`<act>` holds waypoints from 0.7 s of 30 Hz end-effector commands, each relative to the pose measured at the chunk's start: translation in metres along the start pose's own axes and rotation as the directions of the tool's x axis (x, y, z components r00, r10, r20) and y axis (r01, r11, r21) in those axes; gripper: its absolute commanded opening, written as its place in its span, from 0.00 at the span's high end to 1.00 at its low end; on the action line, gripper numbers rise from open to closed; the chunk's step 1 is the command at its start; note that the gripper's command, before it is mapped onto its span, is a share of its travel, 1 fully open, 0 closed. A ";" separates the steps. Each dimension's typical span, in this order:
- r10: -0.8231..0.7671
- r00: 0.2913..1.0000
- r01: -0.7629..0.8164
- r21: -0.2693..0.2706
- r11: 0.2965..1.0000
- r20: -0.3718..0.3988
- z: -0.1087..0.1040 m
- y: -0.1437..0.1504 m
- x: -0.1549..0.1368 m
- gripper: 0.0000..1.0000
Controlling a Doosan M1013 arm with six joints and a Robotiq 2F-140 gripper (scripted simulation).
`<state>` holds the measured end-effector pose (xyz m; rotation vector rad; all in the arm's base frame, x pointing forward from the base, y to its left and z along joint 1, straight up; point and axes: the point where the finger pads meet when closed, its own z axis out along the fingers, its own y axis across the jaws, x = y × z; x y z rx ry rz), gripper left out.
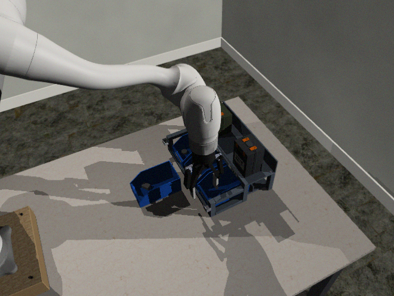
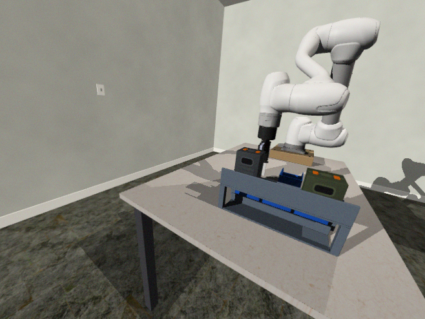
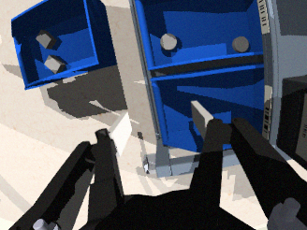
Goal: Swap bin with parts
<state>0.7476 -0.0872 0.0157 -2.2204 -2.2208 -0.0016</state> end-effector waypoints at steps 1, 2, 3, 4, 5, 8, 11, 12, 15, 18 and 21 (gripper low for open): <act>0.000 1.000 0.000 0.000 1.000 0.000 0.001 0.000 0.000 0.38; 0.000 1.000 0.000 0.000 1.000 0.000 0.001 0.000 0.000 0.38; 0.000 1.000 0.000 0.000 1.000 0.000 0.002 0.000 0.000 0.38; 0.000 1.000 0.000 0.000 1.000 0.000 0.002 0.000 0.000 0.38; 0.000 1.000 0.000 0.000 1.000 0.000 0.003 0.000 0.000 0.38; 0.000 1.000 0.000 0.000 1.000 0.000 0.005 0.000 0.000 0.38; 0.000 1.000 0.000 0.000 1.000 0.000 0.005 0.000 0.000 0.38; 0.000 1.000 0.000 0.000 1.000 0.000 0.006 0.000 0.000 0.38; 0.000 1.000 0.000 0.000 1.000 0.000 0.008 0.000 0.000 0.38; 0.000 1.000 0.000 0.000 1.000 0.000 0.010 0.000 0.000 0.38; 0.000 1.000 0.000 0.000 1.000 0.000 0.012 0.000 0.000 0.38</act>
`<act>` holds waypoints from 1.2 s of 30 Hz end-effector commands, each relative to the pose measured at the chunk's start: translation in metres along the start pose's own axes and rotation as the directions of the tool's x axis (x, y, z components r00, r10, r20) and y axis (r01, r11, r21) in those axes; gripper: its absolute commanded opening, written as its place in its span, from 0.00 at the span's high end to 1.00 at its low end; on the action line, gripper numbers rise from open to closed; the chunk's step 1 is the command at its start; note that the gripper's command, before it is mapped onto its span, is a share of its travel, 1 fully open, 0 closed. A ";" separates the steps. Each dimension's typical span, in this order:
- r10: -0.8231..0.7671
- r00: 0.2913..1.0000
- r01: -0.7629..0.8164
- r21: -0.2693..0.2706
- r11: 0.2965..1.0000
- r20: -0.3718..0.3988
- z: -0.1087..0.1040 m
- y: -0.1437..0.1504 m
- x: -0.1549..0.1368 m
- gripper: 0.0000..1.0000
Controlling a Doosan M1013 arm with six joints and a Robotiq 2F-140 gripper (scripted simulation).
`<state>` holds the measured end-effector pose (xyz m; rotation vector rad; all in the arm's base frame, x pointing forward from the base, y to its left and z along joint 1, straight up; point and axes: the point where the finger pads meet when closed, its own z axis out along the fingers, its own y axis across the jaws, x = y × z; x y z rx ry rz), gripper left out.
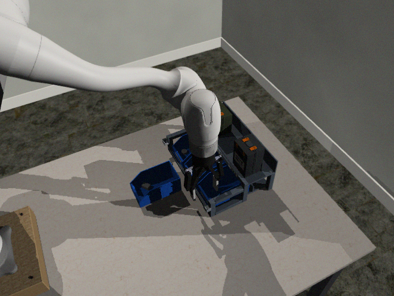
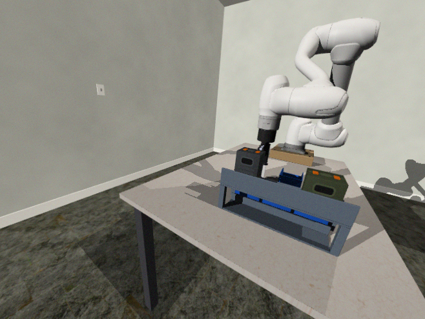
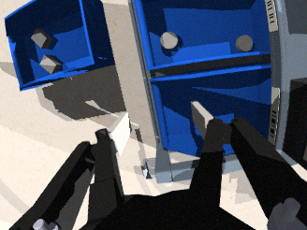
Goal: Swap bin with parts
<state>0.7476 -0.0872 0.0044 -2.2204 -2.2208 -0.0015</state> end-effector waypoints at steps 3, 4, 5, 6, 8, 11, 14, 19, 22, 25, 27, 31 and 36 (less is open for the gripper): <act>0.000 1.000 0.000 0.000 1.000 0.000 0.002 0.000 0.000 0.38; 0.000 1.000 0.000 0.000 1.000 0.000 0.003 0.000 0.000 0.38; 0.000 1.000 0.000 0.000 1.000 0.000 0.003 0.000 0.000 0.38; 0.000 1.000 0.000 0.000 1.000 0.000 0.003 0.000 0.000 0.38; 0.000 1.000 0.000 0.000 1.000 0.000 0.004 0.000 0.000 0.38; 0.000 1.000 0.000 0.000 1.000 0.000 0.005 0.000 0.000 0.38; 0.000 1.000 0.000 0.000 1.000 0.000 0.005 0.000 0.000 0.38; 0.000 1.000 0.000 0.000 1.000 0.000 0.006 0.000 0.000 0.38; 0.000 1.000 0.000 0.000 1.000 0.000 0.006 0.000 0.000 0.38; 0.000 1.000 0.000 0.000 1.000 0.000 0.006 0.000 0.000 0.38; 0.000 1.000 0.000 0.000 1.000 0.000 0.006 0.000 0.000 0.38; 0.000 1.000 0.000 0.000 1.000 0.000 0.006 0.000 0.000 0.38; 0.000 1.000 0.000 0.000 1.000 0.000 0.006 0.000 0.000 0.90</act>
